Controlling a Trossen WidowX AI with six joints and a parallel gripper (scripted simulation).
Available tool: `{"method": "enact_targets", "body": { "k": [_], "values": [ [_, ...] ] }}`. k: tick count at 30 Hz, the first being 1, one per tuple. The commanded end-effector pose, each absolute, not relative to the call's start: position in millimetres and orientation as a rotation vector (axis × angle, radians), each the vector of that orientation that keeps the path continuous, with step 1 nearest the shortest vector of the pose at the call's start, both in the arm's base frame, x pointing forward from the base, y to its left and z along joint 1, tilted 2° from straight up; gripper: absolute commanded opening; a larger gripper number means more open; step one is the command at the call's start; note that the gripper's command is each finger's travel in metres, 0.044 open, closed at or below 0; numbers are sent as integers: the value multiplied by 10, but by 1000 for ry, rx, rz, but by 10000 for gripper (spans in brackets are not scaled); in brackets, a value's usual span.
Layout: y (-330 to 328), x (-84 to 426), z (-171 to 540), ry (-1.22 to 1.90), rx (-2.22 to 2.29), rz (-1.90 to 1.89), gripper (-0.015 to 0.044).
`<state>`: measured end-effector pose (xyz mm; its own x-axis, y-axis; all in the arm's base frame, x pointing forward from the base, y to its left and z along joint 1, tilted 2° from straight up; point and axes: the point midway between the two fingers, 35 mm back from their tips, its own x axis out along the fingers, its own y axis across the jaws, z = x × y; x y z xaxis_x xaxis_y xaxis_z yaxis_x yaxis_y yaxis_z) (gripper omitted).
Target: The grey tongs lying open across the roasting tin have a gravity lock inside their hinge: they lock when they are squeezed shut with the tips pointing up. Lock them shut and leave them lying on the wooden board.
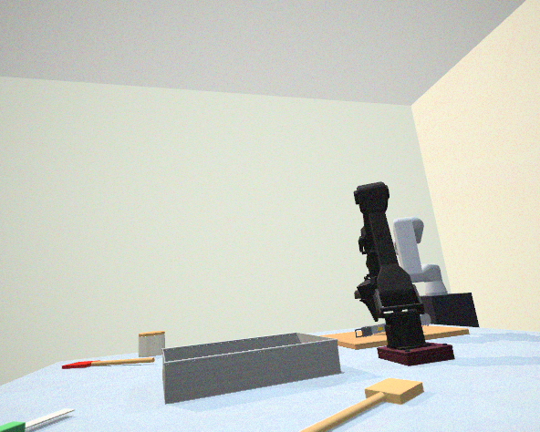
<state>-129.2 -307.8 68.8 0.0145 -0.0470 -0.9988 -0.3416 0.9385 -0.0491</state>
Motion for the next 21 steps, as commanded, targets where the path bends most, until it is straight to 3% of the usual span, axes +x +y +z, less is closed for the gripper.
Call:
{"method": "enact_targets", "body": {
  "k": [1, 6, 15, 21],
  "values": [
    [-3079, -1292, 689, 1547, -312, 235, 440],
    [-3126, -1062, 868, 1545, -312, 233, 440],
    [-2932, 94, 1762, 1533, -312, 227, 440],
    [-2880, 187, 1839, 1532, -312, 227, 440]
  ]
}}
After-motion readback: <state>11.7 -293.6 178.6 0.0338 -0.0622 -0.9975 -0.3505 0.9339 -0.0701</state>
